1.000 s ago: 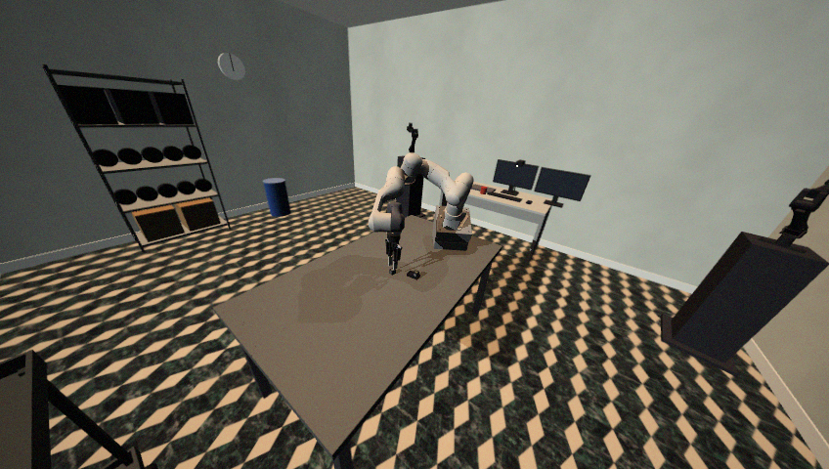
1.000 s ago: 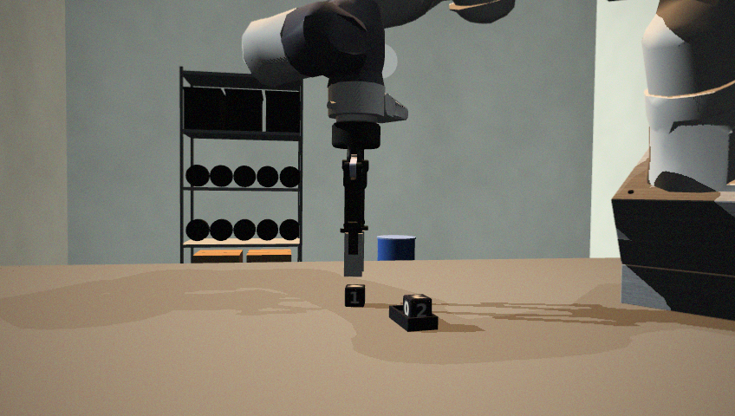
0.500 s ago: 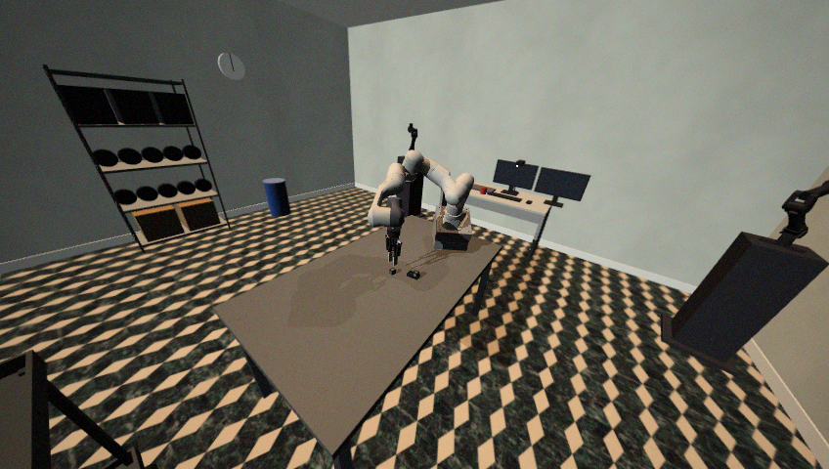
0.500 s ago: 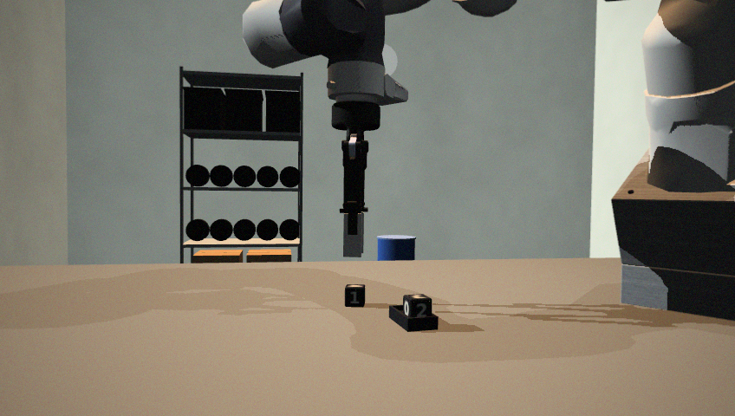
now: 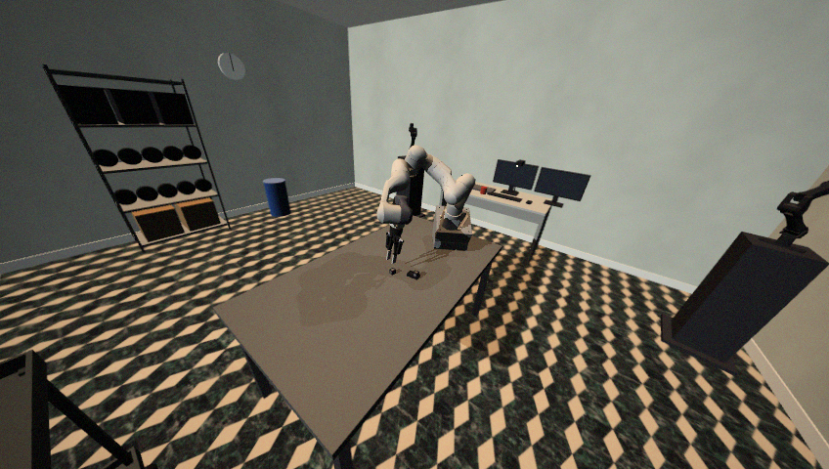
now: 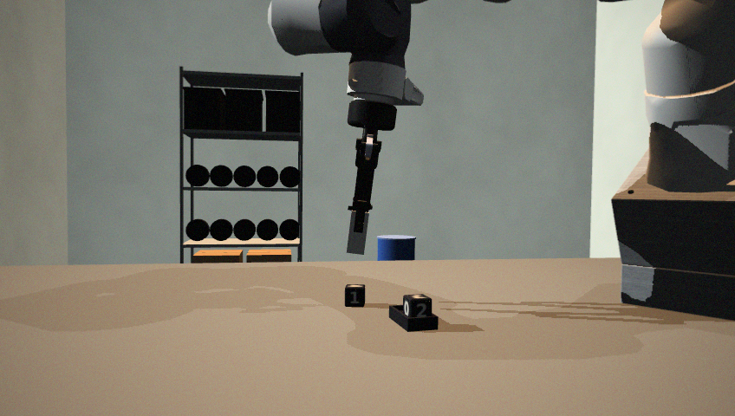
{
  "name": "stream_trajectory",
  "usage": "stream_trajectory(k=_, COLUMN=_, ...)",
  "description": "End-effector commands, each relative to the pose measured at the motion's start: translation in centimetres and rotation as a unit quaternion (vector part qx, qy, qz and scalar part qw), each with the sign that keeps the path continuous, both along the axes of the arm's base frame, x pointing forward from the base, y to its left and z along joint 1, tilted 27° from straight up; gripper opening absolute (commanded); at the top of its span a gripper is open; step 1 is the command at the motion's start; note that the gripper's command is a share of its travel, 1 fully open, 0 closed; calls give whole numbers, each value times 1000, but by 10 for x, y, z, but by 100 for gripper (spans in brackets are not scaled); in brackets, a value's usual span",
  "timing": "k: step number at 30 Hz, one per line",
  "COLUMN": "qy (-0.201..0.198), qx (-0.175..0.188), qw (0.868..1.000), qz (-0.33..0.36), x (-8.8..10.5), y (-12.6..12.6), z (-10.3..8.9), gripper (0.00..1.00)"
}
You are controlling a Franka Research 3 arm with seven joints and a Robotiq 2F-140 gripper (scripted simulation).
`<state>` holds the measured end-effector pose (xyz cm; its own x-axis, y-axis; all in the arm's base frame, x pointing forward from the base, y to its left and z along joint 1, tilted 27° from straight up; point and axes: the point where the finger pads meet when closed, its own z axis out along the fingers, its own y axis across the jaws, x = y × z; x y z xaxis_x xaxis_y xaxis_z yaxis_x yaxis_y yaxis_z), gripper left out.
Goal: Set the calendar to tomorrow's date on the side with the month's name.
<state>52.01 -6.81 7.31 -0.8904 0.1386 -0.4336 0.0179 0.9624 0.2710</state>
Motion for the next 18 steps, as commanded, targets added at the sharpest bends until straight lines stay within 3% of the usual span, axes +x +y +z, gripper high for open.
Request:
stream_trajectory(k=1, qy=-30, qx=15, qw=998, qz=-47, x=11, y=0, z=2, gripper=28)
stream_trajectory(k=7, qy=-63, qx=30, qw=997, qz=-43, x=2, y=15, z=3, gripper=28)
stream_trajectory(k=18, qy=-68, qx=29, qw=996, qz=-43, x=-4, y=16, z=-2, gripper=28)
